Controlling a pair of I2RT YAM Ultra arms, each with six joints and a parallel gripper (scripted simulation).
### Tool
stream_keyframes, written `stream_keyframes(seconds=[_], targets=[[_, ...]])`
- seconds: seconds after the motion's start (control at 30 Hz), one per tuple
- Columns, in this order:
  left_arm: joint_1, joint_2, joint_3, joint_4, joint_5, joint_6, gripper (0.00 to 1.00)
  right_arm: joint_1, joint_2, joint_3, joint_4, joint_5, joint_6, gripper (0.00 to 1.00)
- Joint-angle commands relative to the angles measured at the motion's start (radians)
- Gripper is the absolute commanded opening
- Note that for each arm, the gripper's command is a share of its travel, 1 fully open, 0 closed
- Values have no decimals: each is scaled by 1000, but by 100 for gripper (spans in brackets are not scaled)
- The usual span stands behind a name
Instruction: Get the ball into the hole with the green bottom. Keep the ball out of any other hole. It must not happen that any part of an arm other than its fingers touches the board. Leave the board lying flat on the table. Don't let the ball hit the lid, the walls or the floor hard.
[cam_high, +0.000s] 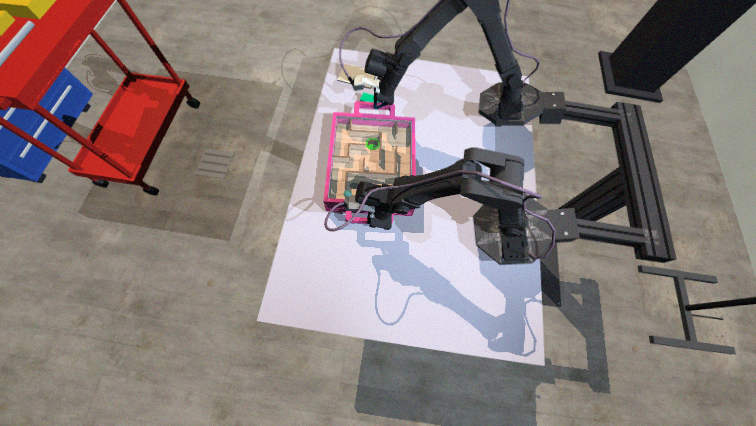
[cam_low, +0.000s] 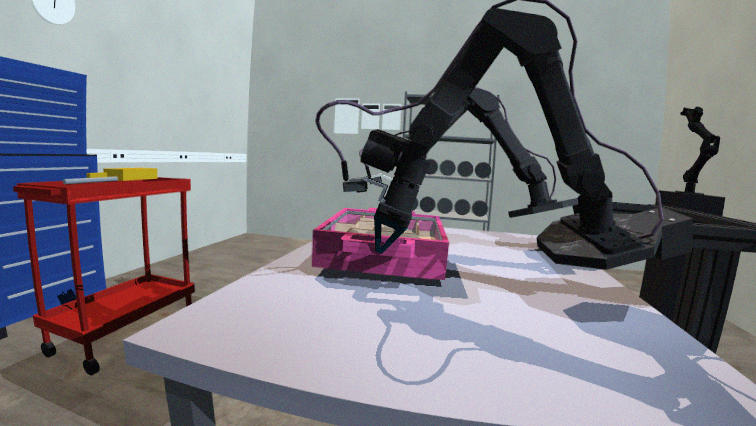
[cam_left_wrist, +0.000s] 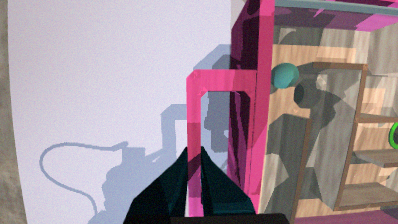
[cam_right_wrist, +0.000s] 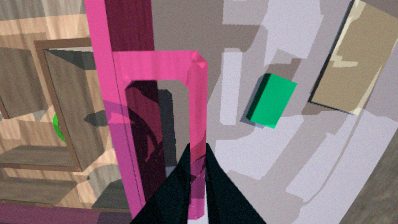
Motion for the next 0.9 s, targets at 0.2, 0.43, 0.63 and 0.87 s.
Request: stream_keyframes(seconds=[0.2,0.43,0.63,0.87], targets=[[-44,-104,-7,112,-42,6,0,0,-105,-29,146,-37,-16,0],[-44,-93,-6,111,-46,7,0,0,-93,-26,155,-41,-17,0],[-43,-85,59,-17,-22,3,0,-9,-40,40,32,-31,4,0],[8,-65,78,50,56,25,0,26,-68,86,1,50,20,0]])
